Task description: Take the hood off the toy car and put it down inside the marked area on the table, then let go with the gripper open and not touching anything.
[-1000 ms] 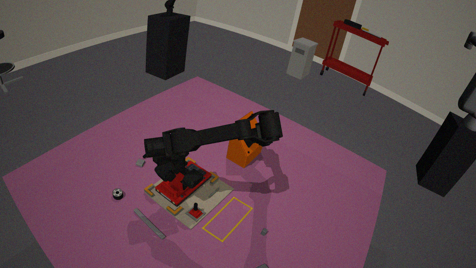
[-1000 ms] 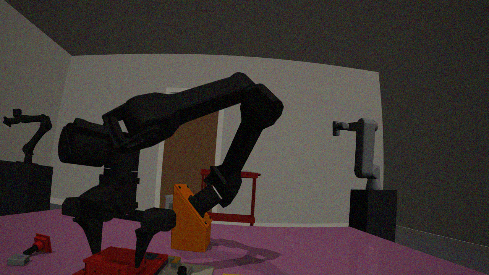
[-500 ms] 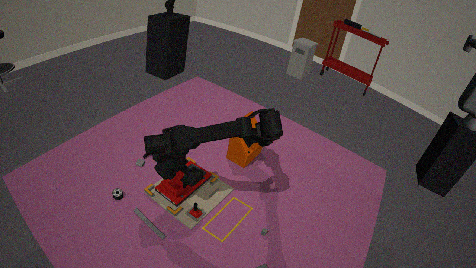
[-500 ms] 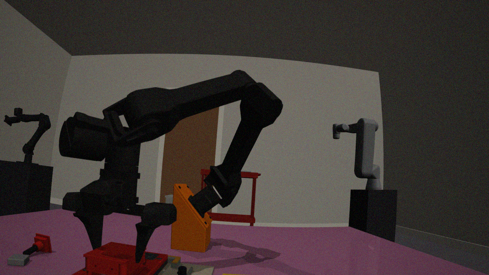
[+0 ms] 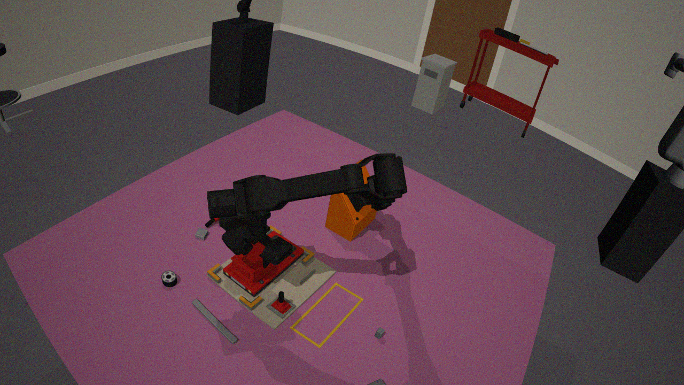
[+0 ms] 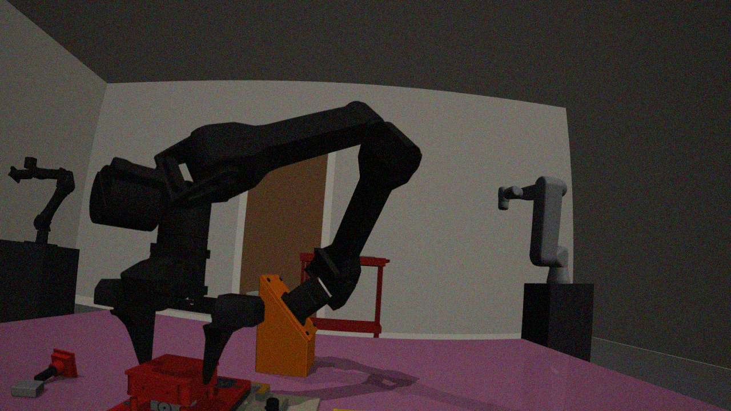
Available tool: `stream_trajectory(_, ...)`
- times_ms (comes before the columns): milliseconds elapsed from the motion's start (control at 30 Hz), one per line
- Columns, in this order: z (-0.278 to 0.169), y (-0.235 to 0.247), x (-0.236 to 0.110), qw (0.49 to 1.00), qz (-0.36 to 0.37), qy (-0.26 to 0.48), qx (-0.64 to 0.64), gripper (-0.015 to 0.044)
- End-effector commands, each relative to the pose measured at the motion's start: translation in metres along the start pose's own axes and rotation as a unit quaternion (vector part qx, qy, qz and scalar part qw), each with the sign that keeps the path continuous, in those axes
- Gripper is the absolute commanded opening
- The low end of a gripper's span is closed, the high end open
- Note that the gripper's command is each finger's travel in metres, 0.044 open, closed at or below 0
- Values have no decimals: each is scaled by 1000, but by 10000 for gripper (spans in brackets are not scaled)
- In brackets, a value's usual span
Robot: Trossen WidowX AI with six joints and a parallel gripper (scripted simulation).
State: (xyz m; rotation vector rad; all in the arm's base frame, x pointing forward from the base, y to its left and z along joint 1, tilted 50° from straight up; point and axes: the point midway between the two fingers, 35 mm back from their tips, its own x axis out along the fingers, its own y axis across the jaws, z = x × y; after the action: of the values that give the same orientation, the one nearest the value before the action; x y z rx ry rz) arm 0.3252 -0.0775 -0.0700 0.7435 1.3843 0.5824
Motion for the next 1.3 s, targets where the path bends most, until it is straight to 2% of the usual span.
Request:
stream_trajectory(0,1,-1,-4,1000,-3,-1,-3,0)
stream_trajectory(300,1,-1,-14,1000,-4,-1,-3,0)
stream_trajectory(667,1,-1,-53,1000,-4,-1,-3,0)
stream_trajectory(1267,7,52,-52,1000,-7,-1,2,0)
